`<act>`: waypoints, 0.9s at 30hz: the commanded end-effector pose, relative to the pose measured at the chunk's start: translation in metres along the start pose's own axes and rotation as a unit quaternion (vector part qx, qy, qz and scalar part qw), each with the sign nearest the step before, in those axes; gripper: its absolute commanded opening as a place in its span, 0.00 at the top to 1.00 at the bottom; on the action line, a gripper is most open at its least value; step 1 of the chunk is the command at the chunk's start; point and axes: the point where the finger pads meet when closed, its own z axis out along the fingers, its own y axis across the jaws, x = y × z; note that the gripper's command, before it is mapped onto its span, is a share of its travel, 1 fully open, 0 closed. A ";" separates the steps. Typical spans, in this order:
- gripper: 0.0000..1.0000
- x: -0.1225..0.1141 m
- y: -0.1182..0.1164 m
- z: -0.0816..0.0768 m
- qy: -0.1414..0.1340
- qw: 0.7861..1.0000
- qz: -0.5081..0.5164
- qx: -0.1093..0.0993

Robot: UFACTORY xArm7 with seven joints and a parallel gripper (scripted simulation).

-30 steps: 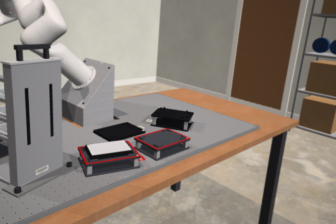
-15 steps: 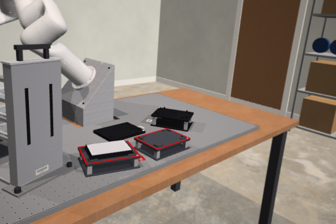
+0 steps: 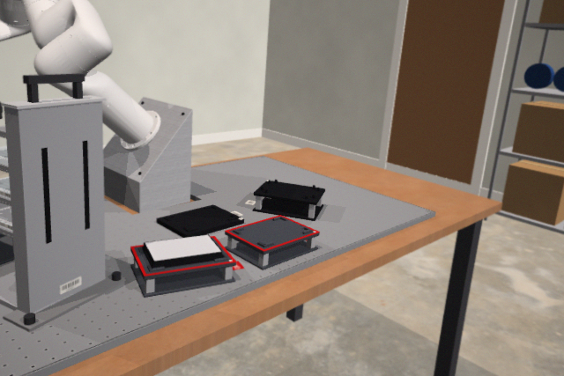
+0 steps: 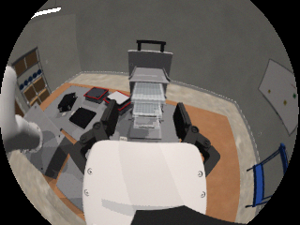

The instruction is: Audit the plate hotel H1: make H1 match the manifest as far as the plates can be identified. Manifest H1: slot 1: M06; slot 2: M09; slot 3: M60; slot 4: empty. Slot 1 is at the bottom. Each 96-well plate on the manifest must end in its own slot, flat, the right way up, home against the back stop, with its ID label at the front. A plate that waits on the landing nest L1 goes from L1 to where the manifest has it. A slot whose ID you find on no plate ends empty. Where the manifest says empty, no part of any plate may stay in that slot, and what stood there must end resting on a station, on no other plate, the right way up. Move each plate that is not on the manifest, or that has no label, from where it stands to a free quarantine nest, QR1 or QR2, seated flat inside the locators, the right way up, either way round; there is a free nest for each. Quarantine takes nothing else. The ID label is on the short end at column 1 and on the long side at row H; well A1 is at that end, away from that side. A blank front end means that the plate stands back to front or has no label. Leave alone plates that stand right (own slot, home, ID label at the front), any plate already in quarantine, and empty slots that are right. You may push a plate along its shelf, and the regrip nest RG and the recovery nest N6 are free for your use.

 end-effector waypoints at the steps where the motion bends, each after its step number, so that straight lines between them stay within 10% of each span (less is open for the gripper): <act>1: 0.00 0.005 0.001 0.007 -0.001 1.000 -0.001 -0.001; 27: 0.00 0.030 0.000 0.050 -0.001 1.000 -0.001 -0.001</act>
